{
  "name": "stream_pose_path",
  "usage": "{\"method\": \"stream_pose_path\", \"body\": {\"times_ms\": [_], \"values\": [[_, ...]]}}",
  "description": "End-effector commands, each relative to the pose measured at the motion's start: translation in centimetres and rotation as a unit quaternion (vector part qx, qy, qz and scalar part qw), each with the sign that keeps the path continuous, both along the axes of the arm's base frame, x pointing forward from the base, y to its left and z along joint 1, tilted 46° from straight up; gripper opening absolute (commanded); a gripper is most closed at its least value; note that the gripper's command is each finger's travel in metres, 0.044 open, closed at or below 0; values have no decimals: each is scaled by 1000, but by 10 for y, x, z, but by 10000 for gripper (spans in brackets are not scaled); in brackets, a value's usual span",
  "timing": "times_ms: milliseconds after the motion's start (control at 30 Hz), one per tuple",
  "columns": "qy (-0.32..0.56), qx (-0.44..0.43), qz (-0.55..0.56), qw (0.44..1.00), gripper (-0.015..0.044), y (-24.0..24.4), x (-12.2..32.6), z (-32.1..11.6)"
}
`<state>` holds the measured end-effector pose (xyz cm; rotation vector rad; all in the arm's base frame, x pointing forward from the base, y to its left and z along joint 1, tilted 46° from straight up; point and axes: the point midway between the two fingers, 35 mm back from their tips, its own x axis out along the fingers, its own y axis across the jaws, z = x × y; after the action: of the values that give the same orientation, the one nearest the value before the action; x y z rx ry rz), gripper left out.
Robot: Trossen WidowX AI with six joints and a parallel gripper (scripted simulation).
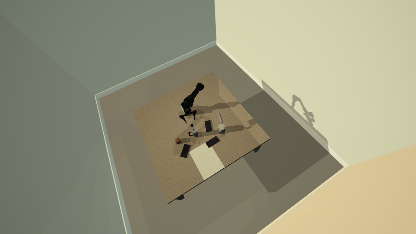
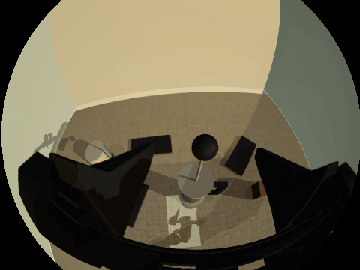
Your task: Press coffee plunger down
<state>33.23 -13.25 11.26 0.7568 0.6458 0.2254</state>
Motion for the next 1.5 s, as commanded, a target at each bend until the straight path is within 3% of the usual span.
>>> {"method": "stream_pose_path", "body": {"times_ms": [0, 967, 1367, 1467], "values": [[3, 1, -3, 1000, 440, 7, -5, -10], [2, 2, -3, 1000, 440, 24, 27, -28], [2, 2, -3, 1000, 125, 24, 27, -28], [2, 2, -3, 1000, 121, 24, 27, -28]]}}
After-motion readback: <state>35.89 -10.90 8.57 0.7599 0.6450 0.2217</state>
